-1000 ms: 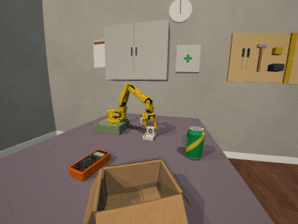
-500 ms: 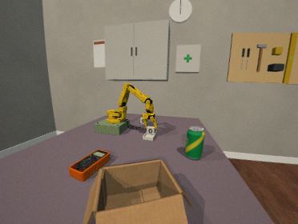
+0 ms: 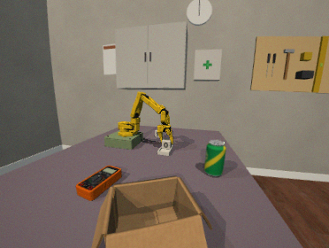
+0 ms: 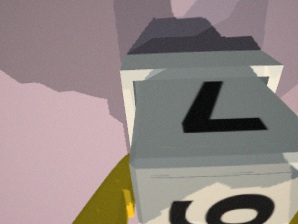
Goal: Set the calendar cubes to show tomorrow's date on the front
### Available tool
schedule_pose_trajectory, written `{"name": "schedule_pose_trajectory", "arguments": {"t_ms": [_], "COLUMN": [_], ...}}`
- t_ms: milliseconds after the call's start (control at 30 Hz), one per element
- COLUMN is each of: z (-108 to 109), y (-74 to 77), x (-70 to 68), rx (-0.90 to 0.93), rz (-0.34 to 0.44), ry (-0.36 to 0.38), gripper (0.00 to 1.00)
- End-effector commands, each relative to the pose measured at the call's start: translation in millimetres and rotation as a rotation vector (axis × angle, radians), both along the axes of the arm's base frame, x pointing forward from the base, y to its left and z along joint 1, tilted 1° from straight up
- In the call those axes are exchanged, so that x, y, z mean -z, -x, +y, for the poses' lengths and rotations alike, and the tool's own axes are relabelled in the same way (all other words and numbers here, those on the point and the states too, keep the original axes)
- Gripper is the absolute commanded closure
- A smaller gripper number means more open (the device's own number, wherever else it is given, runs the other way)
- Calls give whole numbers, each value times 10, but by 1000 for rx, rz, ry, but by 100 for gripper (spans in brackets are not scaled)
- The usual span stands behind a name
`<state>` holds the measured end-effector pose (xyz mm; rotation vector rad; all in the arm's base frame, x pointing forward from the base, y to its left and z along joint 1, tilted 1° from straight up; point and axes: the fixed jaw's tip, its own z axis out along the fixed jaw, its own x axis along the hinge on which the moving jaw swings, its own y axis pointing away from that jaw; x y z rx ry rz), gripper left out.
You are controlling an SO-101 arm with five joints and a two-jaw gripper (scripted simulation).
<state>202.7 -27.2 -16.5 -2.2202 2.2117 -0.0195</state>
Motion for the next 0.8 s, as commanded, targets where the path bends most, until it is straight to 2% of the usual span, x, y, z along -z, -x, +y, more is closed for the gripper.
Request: {"name": "schedule_pose_trajectory", "arguments": {"t_ms": [0, 767], "z": [-2, -3], "y": [-3, -13], "x": [-1, -33], "rx": [10, 10], "rz": [6, 6], "ry": [-2, -2], "gripper": [100, 100]}}
